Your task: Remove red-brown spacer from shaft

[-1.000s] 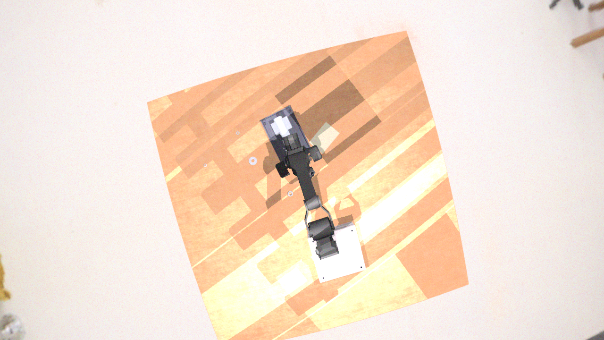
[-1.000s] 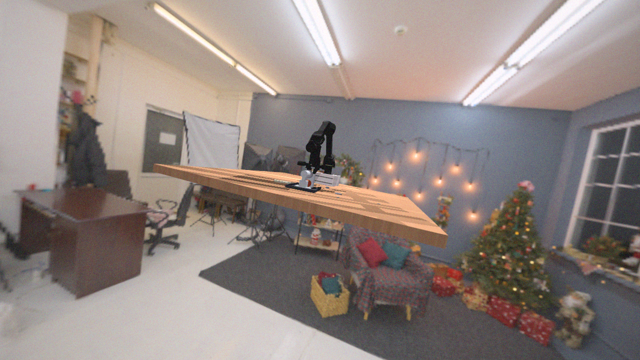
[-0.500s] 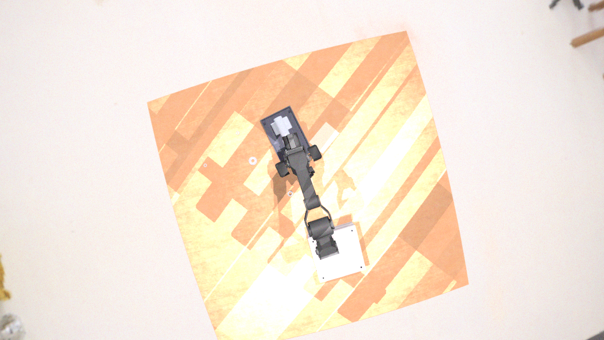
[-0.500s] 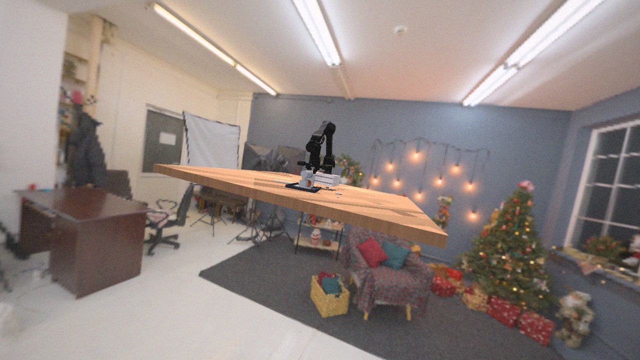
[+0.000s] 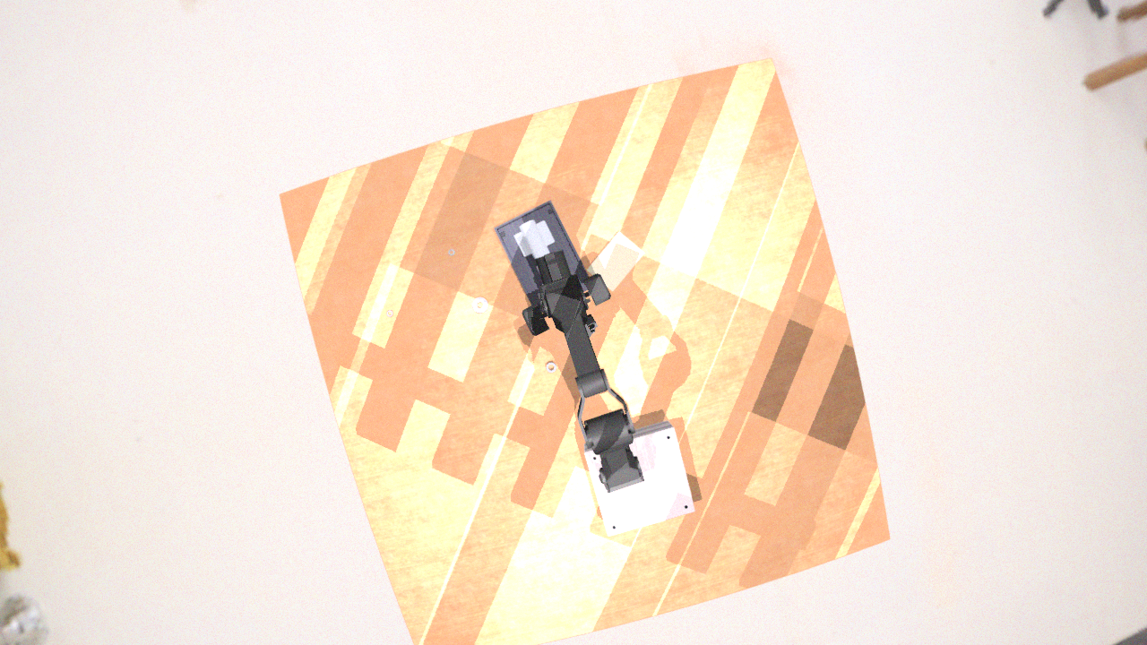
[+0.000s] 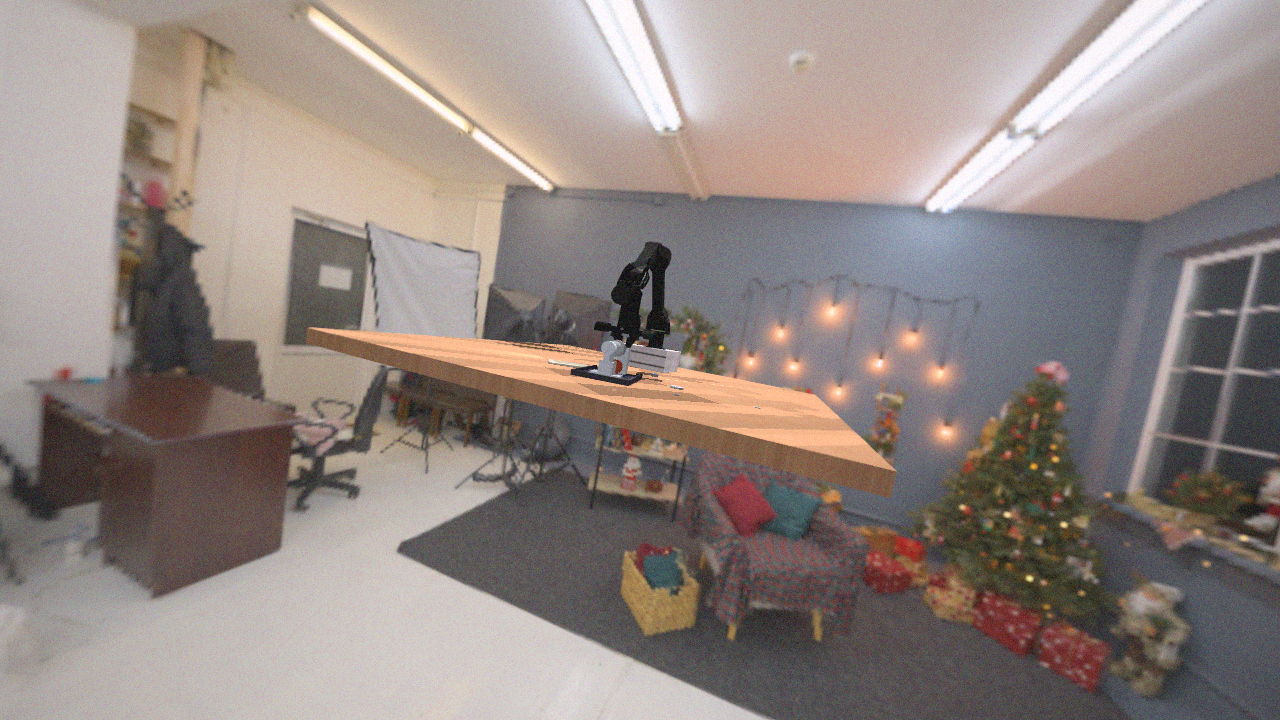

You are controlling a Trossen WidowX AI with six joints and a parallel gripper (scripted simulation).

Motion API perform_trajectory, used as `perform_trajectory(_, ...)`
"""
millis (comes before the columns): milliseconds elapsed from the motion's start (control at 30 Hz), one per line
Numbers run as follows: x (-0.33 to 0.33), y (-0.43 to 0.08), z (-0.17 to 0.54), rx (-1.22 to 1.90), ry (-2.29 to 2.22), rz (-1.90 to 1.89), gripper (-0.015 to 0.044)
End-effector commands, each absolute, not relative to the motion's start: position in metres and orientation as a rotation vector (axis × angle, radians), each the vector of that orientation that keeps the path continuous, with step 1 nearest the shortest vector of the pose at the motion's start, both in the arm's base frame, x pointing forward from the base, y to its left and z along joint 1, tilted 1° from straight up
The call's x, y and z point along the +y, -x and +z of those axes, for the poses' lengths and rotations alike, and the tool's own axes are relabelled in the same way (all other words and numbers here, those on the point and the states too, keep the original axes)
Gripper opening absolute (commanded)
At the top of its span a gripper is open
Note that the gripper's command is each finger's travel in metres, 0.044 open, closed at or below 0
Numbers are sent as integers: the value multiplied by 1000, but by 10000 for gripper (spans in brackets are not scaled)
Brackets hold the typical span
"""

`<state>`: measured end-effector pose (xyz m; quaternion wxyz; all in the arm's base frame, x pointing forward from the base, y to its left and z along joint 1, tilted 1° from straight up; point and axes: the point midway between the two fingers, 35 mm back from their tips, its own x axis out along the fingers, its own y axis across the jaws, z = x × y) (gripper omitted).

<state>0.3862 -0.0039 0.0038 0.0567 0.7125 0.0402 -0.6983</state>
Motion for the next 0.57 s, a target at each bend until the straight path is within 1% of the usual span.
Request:
perform_trajectory(0, -3, -390, 6, 125, -2175, -2107, 0)
perform_trajectory(233, -3, -390, 6, 125, -2175, -2107, 0)
perform_trajectory(533, -4, -386, 4, 122, -2160, -2119, 236)
